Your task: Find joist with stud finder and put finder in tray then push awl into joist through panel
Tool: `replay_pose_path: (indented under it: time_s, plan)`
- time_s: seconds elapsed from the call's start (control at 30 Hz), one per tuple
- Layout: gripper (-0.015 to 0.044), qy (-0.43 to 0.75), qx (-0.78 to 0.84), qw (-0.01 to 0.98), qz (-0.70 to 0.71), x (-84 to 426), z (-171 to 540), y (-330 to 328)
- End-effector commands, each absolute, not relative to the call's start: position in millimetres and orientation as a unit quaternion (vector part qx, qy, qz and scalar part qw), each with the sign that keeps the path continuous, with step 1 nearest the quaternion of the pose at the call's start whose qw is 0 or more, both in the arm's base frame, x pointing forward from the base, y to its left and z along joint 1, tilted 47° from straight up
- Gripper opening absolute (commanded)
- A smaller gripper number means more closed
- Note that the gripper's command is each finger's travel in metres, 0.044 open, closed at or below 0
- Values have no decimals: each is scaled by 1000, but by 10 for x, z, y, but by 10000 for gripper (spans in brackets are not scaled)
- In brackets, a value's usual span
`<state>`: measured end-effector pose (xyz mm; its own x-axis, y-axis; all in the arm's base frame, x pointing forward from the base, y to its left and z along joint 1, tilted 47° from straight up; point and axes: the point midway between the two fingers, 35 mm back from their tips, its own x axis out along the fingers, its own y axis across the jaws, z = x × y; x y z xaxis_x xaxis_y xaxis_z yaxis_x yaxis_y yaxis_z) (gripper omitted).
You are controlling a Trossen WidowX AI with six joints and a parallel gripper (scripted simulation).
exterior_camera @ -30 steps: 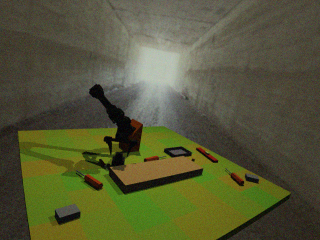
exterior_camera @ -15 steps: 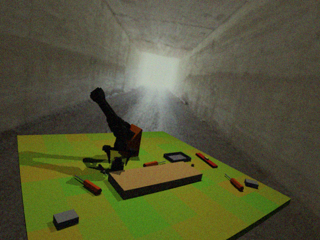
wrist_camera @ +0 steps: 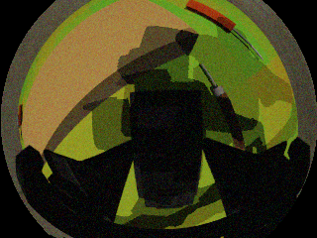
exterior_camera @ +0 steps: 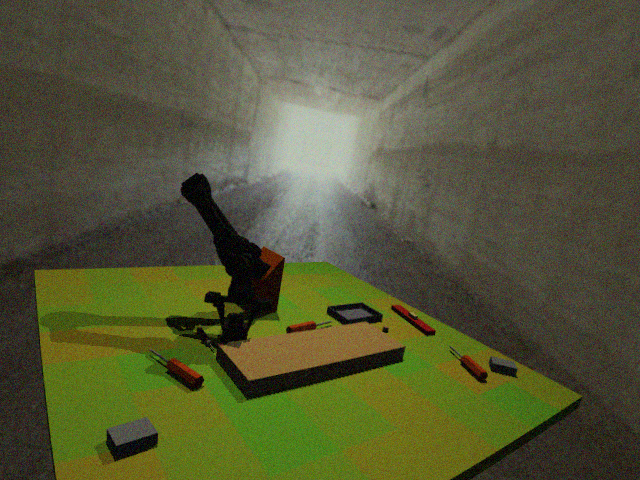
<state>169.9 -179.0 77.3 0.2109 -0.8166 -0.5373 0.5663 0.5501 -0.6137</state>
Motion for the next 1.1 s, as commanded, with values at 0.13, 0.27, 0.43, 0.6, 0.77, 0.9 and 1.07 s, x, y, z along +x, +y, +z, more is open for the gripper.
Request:
replay_pose_path:
  time_s: [0.13,0.27,0.43,0.6,0.77,0.9,1.07]
  plan:
    - [275,438,-145,765,-449,1704,761,-1787]
    - [248,438,-145,765,-449,1704,761,-1787]
    - [215,438,-145,765,-449,1704,761,-1787]
    - [181,438,-145,765,-449,1704,761,-1787]
    - [89,440,-142,765,-448,1716,771,-1760]
    - [0,445,-134,766,-445,1750,813,-1667]
    - [0,450,-127,765,-443,1782,894,-1529]
